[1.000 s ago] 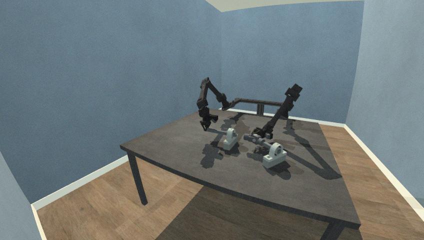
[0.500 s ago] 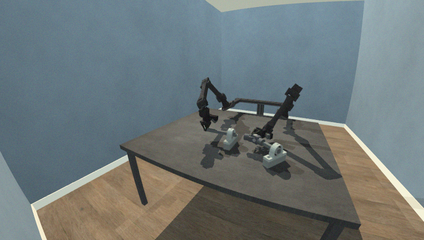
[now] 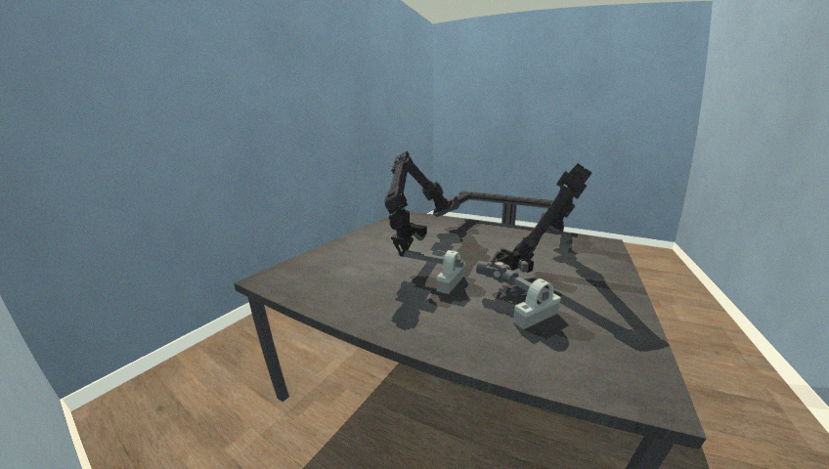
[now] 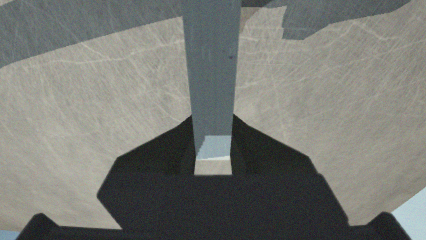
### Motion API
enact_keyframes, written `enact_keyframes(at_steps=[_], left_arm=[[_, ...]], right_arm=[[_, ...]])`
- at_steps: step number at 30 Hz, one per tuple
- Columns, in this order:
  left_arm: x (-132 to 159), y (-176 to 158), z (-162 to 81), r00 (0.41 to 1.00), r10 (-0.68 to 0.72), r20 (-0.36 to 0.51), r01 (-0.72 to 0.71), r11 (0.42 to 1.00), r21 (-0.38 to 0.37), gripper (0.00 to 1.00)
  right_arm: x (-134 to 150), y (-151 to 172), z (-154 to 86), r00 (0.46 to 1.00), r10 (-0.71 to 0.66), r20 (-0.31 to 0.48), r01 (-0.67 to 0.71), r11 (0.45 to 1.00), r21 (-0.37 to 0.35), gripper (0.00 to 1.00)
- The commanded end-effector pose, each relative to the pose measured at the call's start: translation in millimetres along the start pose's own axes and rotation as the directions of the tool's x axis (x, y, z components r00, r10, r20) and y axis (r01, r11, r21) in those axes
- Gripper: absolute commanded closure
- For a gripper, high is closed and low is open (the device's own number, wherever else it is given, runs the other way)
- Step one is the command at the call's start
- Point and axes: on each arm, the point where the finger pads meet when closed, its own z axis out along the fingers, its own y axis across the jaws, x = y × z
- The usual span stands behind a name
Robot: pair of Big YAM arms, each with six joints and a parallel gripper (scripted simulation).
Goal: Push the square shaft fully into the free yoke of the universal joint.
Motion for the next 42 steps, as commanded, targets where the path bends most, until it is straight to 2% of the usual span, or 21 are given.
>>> enact_keyframes(at_steps=[1,42], left_arm=[[0.6,-13.2,5.4,1.000,-0.027,0.005,0.026,0.999,0.036,0.66],[0.6,-13.2,5.4,1.000,-0.027,0.005,0.026,0.999,0.036,0.66]], right_arm=[[-58.8,-8.1,-6.3,1.000,0.008,0.028,-0.008,1.000,0.030,0.82],[-96.1,-7.7,-7.4,1.000,0.008,0.028,-0.009,0.999,0.031,0.82]])
